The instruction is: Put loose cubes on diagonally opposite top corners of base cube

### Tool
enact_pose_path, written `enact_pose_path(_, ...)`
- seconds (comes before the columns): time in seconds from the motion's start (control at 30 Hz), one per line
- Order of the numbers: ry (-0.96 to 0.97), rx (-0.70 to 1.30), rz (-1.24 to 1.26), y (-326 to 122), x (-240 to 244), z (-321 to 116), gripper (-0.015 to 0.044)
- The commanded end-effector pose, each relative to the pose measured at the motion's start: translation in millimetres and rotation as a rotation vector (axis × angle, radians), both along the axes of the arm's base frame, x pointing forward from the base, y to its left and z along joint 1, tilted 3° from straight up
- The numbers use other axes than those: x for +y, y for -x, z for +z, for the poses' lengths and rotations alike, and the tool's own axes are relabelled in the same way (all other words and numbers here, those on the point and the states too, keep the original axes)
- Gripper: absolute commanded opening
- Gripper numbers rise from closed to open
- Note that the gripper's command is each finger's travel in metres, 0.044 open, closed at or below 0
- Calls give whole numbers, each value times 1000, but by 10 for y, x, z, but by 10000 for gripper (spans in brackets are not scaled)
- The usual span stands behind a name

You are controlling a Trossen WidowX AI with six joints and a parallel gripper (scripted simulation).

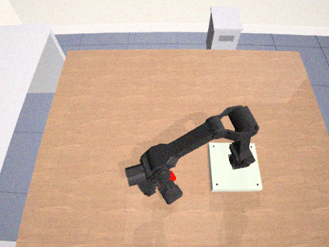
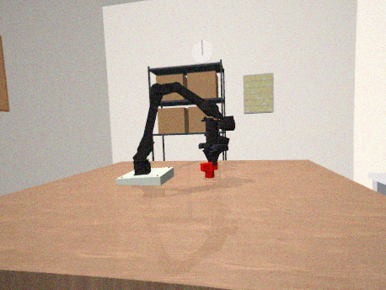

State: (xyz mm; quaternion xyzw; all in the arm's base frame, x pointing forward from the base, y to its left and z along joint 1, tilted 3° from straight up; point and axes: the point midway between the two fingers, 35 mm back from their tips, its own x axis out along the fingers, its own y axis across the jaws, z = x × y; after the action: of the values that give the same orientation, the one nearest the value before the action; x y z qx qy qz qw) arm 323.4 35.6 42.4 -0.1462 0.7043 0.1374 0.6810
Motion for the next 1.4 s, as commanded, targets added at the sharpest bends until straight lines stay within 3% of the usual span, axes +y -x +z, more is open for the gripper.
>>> enact_pose_path(0.0, 4, -1, 5, -4, -6, -7, 205)
enact_pose_path(1.37, 0, 0, 0, -16, 12, 522, 205)
